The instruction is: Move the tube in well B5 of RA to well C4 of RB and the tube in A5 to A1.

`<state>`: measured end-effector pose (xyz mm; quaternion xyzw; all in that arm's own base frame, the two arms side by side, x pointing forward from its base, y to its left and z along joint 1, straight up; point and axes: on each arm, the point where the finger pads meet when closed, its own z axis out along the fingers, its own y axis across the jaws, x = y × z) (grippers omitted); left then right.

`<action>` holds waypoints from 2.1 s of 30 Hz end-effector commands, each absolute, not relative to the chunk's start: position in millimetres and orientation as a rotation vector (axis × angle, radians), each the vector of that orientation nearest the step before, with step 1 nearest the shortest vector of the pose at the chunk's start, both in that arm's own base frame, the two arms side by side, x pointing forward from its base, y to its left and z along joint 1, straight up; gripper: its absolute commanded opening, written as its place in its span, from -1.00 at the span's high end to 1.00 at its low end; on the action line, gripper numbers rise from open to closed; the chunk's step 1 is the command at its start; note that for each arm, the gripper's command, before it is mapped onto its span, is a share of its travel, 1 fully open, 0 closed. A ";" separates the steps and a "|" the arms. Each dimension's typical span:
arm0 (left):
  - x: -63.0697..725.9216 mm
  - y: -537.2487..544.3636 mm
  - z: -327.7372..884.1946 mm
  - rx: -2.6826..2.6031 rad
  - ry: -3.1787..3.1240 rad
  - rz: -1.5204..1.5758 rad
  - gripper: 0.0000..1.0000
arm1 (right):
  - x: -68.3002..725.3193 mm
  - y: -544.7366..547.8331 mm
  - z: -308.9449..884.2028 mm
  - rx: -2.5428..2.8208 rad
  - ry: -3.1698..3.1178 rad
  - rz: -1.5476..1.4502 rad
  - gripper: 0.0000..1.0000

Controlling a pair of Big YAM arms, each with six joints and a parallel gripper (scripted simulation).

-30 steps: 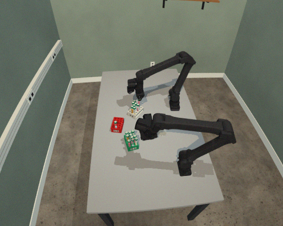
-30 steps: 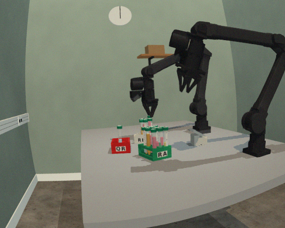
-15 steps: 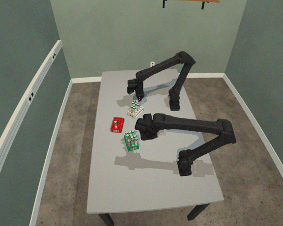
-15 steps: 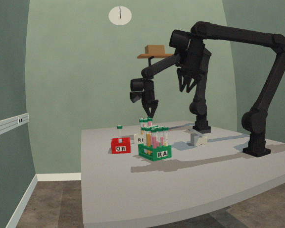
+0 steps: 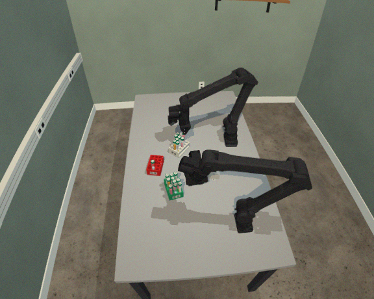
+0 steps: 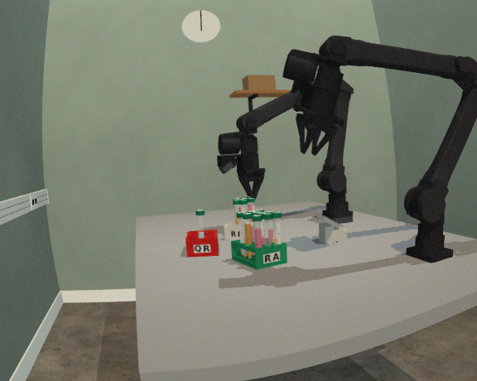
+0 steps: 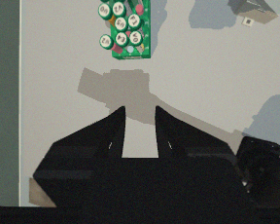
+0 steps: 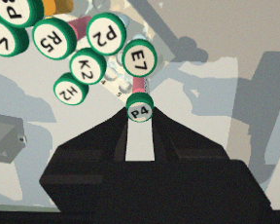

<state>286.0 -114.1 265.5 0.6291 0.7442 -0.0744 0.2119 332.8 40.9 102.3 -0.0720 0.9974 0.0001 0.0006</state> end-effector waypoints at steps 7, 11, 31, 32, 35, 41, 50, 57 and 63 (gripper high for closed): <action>292.8 -115.5 281.3 1.734 2.038 -0.181 0.40 | 344.9 44.4 110.5 -0.229 3.100 0.003 1.00; 292.8 -115.5 281.3 1.734 2.038 -0.181 0.40 | 344.9 44.4 110.5 -0.229 3.100 0.003 1.00; 292.8 -115.5 281.3 1.734 2.038 -0.181 0.40 | 344.9 44.4 110.5 -0.229 3.100 0.003 0.40; 292.8 -115.5 281.3 1.734 2.038 -0.181 0.40 | 344.9 44.4 110.5 -0.229 3.100 0.003 0.40; 292.8 -115.5 281.3 1.734 2.038 -0.181 0.40 | 344.9 44.4 110.5 -0.229 3.100 0.003 0.40; 292.8 -115.5 281.3 1.734 2.038 -0.181 0.40 | 344.9 44.4 110.5 -0.229 3.100 0.003 0.40; 292.8 -115.5 281.3 1.734 2.038 -0.181 0.40 | 352.5 49.5 142.5 -0.230 3.068 0.006 0.40; 292.8 -115.5 281.3 1.734 2.038 -0.181 0.40 | 352.7 49.5 161.9 -0.230 3.067 0.006 0.40; 292.8 -115.5 281.3 1.734 2.038 -0.181 0.40 | 350.6 49.2 172.9 -0.230 3.066 0.006 0.40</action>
